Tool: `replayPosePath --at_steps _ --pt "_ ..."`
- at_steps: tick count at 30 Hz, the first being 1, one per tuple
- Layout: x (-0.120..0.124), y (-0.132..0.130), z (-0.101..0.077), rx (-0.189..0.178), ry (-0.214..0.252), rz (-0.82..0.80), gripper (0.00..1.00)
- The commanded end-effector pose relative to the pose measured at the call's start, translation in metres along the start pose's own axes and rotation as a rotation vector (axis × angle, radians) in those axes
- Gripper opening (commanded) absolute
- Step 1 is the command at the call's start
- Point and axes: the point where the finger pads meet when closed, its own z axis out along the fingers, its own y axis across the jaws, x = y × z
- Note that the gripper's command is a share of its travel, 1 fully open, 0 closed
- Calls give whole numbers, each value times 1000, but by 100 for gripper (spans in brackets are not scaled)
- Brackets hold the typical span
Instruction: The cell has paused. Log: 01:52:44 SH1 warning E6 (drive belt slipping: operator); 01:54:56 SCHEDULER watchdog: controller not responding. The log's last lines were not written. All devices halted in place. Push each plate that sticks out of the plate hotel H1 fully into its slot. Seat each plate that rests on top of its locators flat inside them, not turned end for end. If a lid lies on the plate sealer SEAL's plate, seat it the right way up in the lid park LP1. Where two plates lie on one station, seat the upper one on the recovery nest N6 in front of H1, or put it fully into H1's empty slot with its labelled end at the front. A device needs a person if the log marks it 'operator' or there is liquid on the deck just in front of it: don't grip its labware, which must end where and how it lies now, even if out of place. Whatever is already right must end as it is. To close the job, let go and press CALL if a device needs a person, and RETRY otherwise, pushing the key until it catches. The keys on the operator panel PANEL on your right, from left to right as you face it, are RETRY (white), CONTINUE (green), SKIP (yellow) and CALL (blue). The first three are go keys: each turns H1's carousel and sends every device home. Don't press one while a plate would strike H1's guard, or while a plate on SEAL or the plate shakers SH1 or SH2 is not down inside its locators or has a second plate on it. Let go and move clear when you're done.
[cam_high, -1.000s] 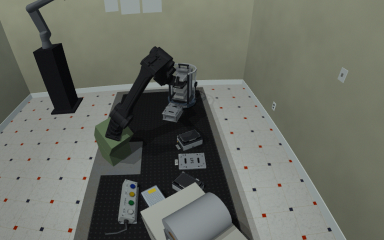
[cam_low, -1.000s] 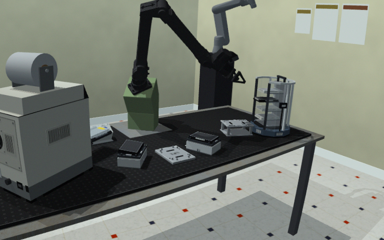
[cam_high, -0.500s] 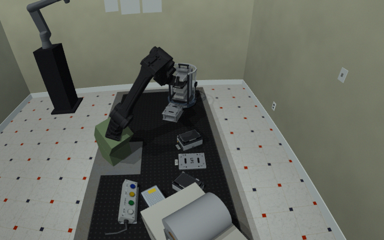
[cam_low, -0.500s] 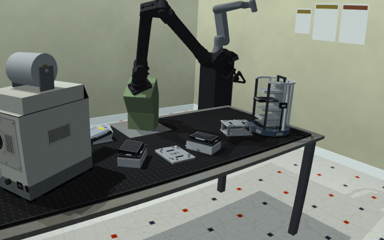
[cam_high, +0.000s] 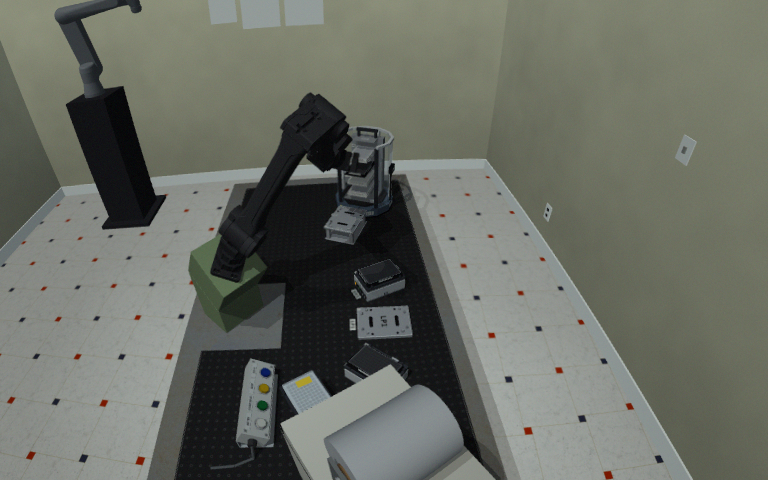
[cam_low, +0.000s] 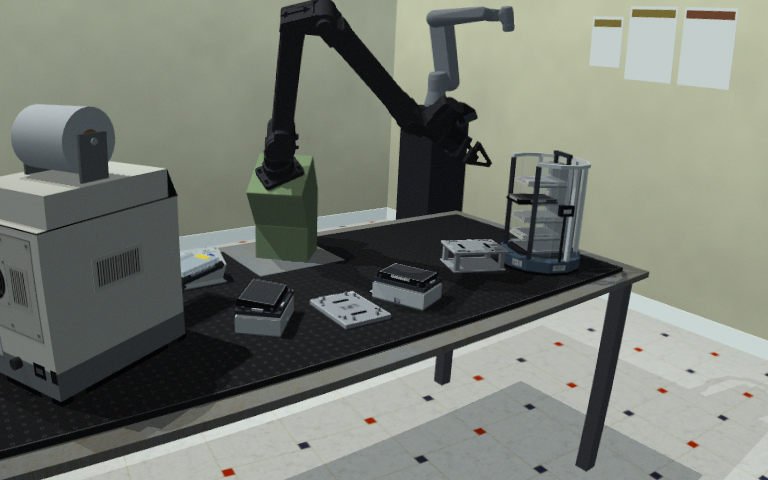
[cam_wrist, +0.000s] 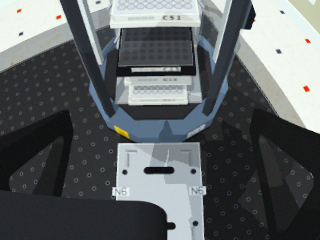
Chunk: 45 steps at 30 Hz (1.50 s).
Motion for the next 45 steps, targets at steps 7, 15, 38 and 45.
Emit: replayPosePath --at_steps 7,15,38,45 --pt "15 0 7 2 11 -8 100" --pt "29 1 14 2 11 -8 100" --pt "39 -1 29 5 -13 -4 100" --pt "39 -1 29 5 -13 -4 100"
